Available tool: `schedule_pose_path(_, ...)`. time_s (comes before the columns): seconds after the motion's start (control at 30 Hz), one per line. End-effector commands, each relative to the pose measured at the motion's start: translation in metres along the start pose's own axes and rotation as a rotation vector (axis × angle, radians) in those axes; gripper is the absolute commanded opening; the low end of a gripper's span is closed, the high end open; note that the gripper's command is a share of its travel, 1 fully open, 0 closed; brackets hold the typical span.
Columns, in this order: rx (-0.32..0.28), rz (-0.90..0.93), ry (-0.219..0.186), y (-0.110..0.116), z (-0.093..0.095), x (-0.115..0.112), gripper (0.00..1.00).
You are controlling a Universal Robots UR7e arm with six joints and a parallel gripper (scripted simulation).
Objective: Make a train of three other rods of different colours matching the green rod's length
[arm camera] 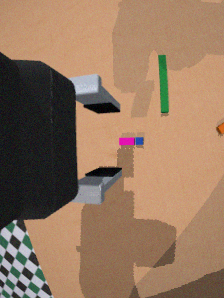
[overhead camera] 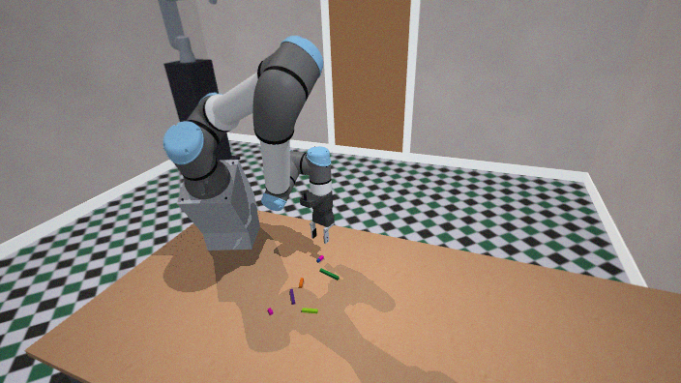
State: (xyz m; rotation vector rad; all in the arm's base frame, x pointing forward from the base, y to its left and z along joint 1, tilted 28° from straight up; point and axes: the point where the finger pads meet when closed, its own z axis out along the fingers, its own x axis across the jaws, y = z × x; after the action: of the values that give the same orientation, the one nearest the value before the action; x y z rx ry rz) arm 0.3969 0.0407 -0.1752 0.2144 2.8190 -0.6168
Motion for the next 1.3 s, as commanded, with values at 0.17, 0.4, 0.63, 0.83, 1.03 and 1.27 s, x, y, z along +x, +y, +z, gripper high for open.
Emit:
schedule_pose_path(0.17,-0.002,-0.054,0.001,-0.005,0.0,-0.006,1.0)
schedule_pose_path(0.4,-0.004,-0.113,0.003,-0.011,0.001,-0.012,1.0)
schedule_pose_path(0.63,-0.008,-0.232,0.006,-0.022,0.003,-0.024,1.0)
schedule_pose_path(0.83,-0.013,-0.368,0.008,-0.036,0.005,-0.038,1.0)
schedule_pose_path(1.03,-0.016,-0.474,0.009,-0.046,0.007,-0.048,1.0)
schedule_pose_path(1.27,-0.022,-0.683,0.008,-0.067,0.01,-0.066,1.0)
